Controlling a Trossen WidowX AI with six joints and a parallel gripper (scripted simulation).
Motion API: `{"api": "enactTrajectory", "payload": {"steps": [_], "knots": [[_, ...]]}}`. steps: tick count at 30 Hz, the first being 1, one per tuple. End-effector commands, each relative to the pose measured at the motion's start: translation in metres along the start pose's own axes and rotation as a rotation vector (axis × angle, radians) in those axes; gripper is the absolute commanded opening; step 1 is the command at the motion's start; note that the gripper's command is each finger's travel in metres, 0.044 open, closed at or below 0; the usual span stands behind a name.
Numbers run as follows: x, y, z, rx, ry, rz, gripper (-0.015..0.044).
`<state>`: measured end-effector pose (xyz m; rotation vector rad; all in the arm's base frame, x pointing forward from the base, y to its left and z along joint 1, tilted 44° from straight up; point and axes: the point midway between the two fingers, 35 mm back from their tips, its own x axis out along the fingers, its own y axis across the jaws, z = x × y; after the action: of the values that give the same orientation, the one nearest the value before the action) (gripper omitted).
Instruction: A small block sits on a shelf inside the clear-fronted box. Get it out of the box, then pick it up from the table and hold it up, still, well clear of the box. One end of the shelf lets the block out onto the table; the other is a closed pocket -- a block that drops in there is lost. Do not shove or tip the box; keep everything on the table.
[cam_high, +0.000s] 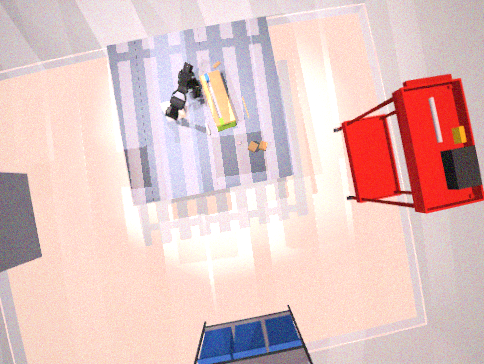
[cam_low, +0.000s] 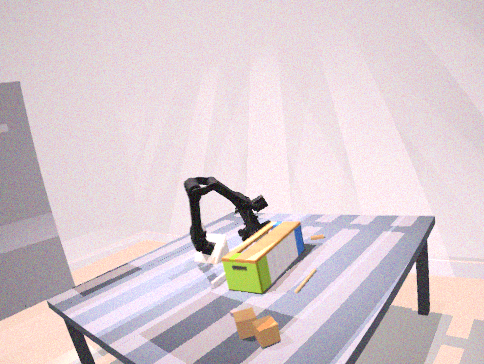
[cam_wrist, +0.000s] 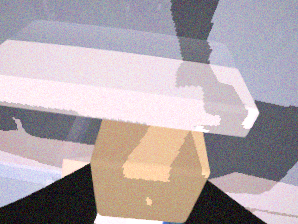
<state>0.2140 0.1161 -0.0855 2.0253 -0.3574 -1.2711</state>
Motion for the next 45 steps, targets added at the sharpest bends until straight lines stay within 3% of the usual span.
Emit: {"api": "enactTrajectory", "payload": {"steps": [1, 12, 26, 45], "knots": [[-0.020, -0.003, -0.011, 0.009, 0.003, -0.014, 0.0000], [-0.054, -0.002, -0.026, -0.001, 0.006, -0.026, 0.0000], [-0.137, 0.011, -0.069, -0.348, 0.087, -0.187, 0.0000], [-0.138, 0.012, -0.070, -0.352, 0.088, -0.188, 0.0000]]}}
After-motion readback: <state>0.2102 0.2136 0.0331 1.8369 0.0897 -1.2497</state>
